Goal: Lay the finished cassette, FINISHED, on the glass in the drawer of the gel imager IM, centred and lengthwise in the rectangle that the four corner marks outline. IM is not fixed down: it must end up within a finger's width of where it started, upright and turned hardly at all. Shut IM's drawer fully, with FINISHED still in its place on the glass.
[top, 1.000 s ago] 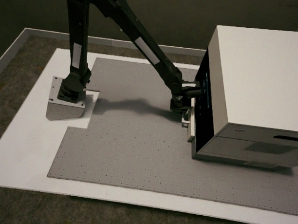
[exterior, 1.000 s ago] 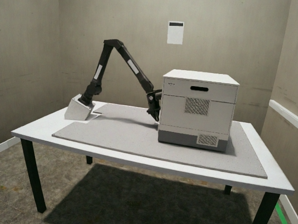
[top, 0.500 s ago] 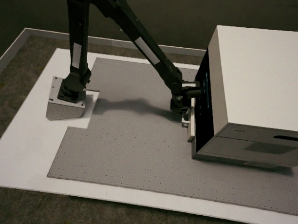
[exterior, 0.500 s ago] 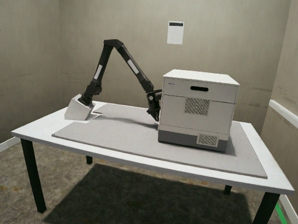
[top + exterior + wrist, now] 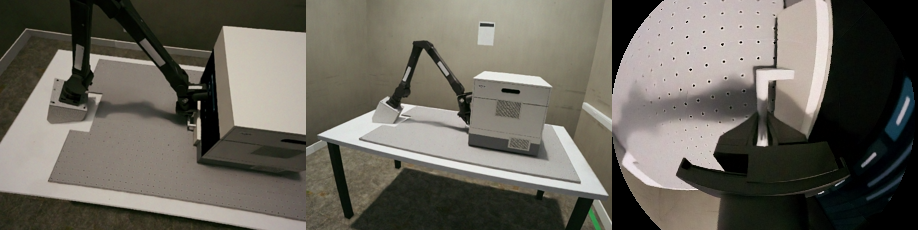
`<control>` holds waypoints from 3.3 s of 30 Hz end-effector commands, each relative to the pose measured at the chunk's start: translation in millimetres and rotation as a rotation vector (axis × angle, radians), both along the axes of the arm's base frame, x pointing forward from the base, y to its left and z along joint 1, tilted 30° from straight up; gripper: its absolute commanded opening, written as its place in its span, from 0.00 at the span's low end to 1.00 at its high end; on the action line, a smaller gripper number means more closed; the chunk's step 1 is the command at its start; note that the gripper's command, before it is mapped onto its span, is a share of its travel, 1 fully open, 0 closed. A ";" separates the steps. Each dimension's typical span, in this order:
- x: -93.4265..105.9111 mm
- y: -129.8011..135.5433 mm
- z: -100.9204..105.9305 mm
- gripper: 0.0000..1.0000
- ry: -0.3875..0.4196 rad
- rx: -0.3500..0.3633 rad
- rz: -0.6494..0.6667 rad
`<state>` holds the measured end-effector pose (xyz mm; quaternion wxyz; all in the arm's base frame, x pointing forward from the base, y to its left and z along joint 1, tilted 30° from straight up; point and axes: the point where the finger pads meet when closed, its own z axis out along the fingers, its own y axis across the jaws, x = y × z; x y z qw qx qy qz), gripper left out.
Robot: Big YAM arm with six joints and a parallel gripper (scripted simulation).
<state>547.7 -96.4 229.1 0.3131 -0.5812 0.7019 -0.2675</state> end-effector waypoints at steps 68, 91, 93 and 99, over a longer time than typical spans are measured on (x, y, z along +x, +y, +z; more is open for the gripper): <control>19.8 -1.5 30.1 0.31 -0.070 -0.014 -0.001; 19.8 -1.5 30.1 0.31 -0.070 -0.014 -0.001; 19.8 -1.5 30.1 0.31 -0.070 -0.014 -0.001; 19.8 -1.5 30.1 0.31 -0.070 -0.014 -0.001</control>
